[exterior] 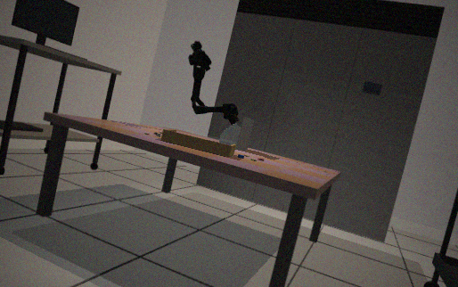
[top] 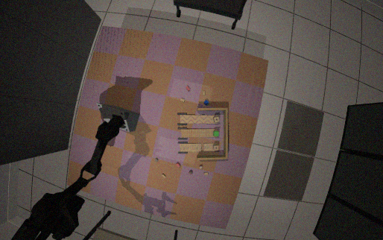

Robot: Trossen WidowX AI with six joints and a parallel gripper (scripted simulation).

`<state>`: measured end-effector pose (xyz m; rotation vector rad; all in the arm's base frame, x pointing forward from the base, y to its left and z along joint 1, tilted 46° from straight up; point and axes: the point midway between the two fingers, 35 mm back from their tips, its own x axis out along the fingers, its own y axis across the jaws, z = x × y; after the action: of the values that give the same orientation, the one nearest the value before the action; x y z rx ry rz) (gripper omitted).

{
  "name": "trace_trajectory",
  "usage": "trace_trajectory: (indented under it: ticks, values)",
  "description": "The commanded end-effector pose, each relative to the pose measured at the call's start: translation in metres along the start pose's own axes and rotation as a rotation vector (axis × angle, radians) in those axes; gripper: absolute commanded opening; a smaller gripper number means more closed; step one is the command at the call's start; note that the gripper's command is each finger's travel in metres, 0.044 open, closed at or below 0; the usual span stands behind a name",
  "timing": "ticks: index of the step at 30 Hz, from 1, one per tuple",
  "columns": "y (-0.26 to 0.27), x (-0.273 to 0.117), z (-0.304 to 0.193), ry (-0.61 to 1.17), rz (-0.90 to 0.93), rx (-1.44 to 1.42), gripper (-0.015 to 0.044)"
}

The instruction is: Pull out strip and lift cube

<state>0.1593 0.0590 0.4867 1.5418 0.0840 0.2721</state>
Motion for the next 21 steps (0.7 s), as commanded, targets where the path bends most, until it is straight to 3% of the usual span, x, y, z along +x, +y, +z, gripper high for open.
trace_trajectory:
  ticks: [1,8,15,21]
  values:
    - [-0.001,0.001,-0.001,-0.002,-0.002,-0.007,0.0400]
    - [-0.052,0.057,-0.037,-0.079,-0.122,-0.391,0.0400]
    - [-0.154,0.124,-0.052,-0.124,-0.344,-0.898,0.0400]
    - [-0.257,0.155,-0.034,-0.091,-0.575,-1.298,0.0400]
